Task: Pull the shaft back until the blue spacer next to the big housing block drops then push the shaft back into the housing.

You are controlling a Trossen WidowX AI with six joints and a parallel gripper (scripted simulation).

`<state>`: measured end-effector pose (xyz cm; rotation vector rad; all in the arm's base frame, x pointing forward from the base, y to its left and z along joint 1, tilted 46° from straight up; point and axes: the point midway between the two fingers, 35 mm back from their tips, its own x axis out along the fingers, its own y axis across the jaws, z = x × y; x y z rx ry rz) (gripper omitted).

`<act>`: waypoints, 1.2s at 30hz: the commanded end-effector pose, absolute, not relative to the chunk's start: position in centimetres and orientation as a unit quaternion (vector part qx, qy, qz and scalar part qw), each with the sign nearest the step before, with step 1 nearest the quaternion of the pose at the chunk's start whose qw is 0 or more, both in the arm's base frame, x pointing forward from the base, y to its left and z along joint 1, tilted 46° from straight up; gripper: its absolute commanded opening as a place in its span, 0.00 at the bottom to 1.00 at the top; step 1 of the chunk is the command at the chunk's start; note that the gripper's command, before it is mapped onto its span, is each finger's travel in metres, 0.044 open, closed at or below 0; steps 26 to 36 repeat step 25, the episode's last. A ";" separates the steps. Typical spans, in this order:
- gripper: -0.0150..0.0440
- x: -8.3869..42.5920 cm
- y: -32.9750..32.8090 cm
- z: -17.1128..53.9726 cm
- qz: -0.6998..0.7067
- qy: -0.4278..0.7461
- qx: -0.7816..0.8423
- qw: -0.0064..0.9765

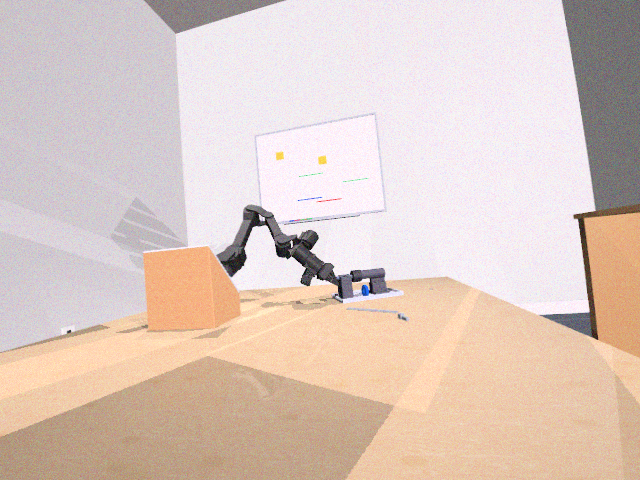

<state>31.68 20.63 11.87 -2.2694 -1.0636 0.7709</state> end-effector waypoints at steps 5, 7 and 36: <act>0.25 32.0 20.8 12.0 0.284 -0.391 -0.837 0.258; 0.25 32.1 20.8 12.0 0.284 -0.391 -0.837 0.258; 0.79 31.7 20.7 11.9 0.286 -0.392 -0.836 0.257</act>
